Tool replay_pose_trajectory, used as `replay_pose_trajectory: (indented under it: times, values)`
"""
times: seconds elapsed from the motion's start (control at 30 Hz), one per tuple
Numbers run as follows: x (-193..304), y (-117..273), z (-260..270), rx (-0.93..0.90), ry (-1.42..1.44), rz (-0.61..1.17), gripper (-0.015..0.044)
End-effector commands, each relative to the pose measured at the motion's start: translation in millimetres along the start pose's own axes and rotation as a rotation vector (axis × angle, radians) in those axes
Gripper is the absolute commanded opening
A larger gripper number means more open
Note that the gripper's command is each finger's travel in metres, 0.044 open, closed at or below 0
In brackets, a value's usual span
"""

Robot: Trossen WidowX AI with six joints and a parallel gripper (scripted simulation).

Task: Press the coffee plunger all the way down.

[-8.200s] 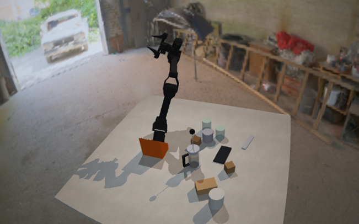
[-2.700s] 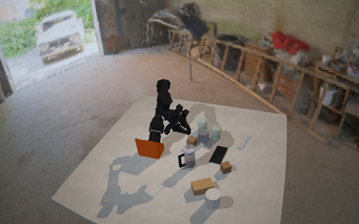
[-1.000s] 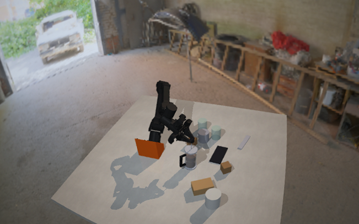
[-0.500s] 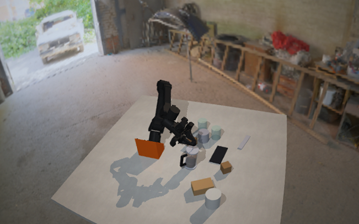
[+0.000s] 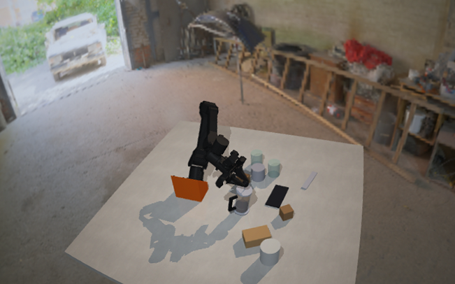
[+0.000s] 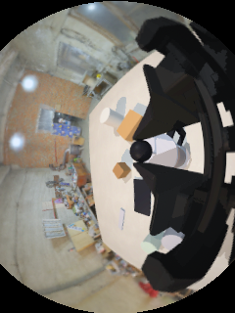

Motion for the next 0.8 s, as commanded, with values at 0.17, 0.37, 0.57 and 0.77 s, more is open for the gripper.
replay_pose_trajectory:
  times: [0.17,0.37,0.57,0.77]
  values:
    - [8.6,-5.7,-2.8,-0.008,-0.042,0.041,0.0119]
    - [8.2,-6.0,-3.5,-0.009,-0.041,0.041,0.0119]
    - [7.8,-6.3,-4.2,-0.009,-0.041,0.041,0.0119]
    - [7.6,-6.5,-4.7,-0.009,-0.041,0.041,0.0119]
Point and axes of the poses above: the point midway between the two fingers, 35 mm back from their tips, its own y axis back along the fingers, its own z axis across the jaws, x = y × z, the point moved 7 cm from there along y, back along the fingers, and after that the axes turned 9 degrees about -y, right-handed, at the moved point
